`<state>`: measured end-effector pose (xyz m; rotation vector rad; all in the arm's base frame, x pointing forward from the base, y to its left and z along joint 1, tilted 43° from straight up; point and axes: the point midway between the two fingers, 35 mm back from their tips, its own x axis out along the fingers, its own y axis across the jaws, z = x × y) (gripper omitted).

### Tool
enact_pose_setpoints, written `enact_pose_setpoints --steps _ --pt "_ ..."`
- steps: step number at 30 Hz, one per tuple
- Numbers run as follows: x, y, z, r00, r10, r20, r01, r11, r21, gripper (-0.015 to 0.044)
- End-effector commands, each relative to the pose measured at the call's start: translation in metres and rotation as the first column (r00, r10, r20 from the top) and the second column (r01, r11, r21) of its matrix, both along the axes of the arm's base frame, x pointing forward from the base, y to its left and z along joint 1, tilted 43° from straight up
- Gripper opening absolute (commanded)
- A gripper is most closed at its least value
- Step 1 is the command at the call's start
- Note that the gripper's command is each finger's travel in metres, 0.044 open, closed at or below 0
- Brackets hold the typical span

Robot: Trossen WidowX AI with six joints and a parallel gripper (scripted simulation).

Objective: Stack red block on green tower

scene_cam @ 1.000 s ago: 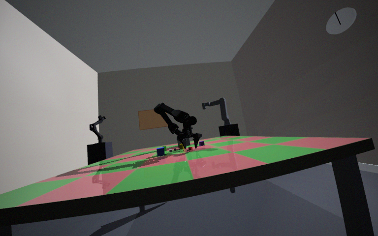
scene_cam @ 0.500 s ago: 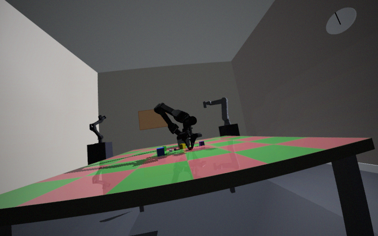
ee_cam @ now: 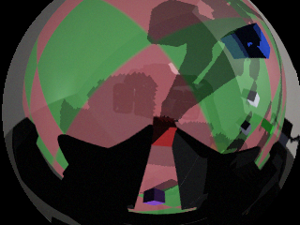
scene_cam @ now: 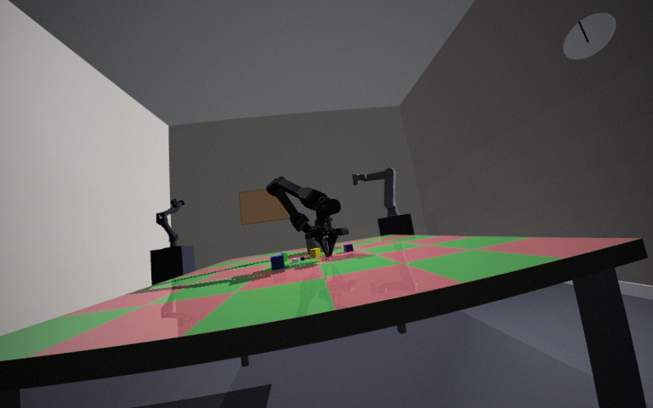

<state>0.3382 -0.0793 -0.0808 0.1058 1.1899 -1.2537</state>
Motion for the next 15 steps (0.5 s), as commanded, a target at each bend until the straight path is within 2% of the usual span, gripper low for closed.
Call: enact_pose_setpoints --steps 1,15 --pt "0.006 0.014 0.015 1.0 0.002 0.017 -0.002 1.0 0.003 0.0" --pt "0.016 0.063 0.069 1.0 0.002 0.017 -0.002 1.0 0.007 0.0"
